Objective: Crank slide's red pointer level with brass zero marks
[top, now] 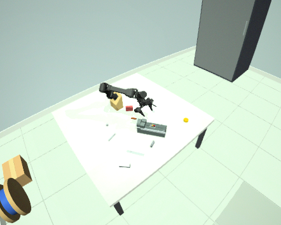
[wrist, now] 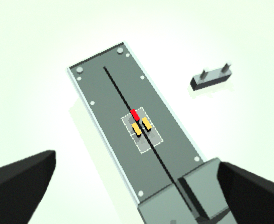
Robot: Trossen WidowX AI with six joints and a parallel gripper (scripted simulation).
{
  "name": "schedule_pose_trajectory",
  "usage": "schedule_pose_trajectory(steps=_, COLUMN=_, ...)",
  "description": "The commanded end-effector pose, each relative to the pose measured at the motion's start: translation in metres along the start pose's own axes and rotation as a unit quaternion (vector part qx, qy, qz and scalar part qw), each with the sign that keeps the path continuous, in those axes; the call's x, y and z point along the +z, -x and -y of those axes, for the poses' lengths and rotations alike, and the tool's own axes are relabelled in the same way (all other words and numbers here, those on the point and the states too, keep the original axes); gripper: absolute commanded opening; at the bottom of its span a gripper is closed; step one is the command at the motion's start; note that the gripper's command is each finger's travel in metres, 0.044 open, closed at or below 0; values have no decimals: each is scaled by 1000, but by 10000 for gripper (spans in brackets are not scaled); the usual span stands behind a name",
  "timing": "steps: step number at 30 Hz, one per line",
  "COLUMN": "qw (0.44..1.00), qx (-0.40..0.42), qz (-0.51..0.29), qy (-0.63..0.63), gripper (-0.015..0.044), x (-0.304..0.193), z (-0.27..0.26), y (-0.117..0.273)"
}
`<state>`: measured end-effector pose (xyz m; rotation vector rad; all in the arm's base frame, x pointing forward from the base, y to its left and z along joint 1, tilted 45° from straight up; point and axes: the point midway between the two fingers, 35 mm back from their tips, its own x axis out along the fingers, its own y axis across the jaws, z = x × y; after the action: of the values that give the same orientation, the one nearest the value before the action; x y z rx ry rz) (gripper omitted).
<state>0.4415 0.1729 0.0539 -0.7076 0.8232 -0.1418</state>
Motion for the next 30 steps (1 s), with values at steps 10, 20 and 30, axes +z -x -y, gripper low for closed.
schedule_pose_trajectory(steps=10, qw=1000, qx=-11, qz=-6, qy=4, gripper=440, x=-31, z=8, y=-44)
schedule_pose_trajectory(steps=20, qw=1000, qx=-11, qz=-6, qy=4, gripper=440, x=-31, z=8, y=-44)
schedule_pose_trajectory(steps=30, qw=1000, qx=-12, qz=-7, qy=1, gripper=440, x=-9, z=4, y=-15)
